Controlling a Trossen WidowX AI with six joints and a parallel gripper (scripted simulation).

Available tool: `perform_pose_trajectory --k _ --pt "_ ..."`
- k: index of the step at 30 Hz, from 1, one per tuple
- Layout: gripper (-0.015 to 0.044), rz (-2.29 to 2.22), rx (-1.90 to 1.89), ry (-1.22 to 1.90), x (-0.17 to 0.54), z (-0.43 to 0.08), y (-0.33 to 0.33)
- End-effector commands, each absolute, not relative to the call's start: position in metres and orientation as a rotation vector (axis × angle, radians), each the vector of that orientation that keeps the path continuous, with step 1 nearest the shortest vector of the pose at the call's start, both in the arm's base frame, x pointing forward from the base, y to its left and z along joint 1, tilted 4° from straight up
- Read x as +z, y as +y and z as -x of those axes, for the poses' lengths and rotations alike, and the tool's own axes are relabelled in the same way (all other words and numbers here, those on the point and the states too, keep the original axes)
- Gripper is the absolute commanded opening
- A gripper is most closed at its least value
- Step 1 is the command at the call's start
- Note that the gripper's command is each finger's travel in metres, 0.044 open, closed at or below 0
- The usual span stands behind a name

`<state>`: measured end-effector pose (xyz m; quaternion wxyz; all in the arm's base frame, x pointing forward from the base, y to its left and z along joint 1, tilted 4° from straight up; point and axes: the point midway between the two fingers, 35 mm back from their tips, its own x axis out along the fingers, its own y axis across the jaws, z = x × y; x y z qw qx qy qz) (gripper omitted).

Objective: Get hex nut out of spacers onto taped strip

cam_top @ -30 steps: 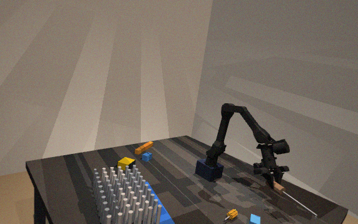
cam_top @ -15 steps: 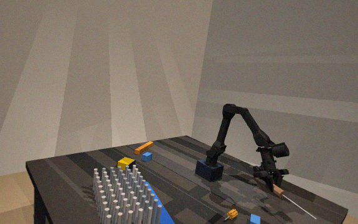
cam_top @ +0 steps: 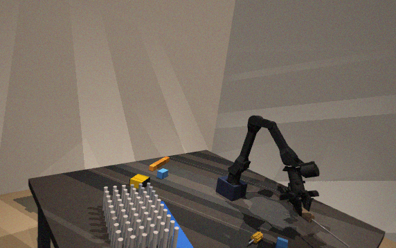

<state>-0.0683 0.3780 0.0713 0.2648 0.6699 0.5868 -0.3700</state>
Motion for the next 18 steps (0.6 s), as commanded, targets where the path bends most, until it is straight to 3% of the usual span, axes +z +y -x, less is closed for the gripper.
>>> perform_pose_trajectory --k 1,18 --pt "0.0000 -1.818 -0.998 1.583 0.067 0.068 0.378" --pt "0.0000 -1.818 -0.998 1.583 0.049 0.069 0.379"
